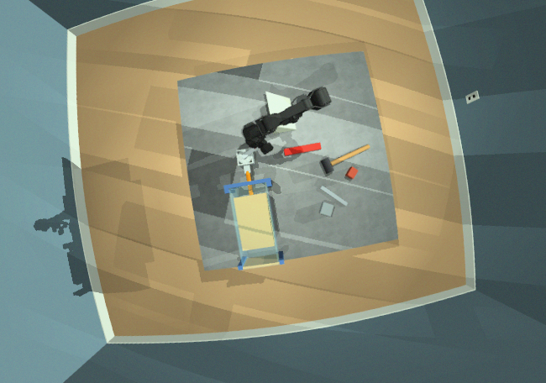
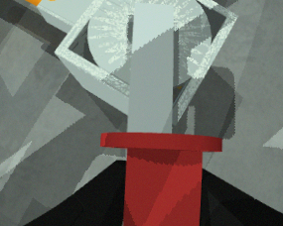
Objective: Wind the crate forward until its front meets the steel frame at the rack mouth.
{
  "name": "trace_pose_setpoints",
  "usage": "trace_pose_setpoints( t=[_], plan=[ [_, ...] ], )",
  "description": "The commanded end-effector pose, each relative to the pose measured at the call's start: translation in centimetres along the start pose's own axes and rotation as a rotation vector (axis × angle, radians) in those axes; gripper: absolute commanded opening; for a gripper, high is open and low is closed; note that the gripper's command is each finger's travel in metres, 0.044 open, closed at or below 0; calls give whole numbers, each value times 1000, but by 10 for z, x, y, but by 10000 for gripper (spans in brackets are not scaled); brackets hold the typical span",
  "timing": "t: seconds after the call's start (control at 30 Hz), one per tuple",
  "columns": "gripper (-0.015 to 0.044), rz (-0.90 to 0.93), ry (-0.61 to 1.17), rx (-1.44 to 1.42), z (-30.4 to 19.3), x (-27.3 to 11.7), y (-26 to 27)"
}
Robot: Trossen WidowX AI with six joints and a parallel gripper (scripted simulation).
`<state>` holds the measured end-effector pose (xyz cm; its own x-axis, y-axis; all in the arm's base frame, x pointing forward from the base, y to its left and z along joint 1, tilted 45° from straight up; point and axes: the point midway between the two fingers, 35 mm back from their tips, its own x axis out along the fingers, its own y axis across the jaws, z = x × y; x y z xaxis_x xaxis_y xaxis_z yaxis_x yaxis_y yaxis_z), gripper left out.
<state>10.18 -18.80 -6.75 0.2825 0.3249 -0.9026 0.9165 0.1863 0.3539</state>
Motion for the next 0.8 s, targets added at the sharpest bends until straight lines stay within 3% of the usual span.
trace_pose_setpoints(
  t=[0.0, 0.77],
  plan=[
    [0, -49, 3, 15, 1, 3, -18],
    [0, -51, 2, 15, 10, 6, -43]
  ],
)
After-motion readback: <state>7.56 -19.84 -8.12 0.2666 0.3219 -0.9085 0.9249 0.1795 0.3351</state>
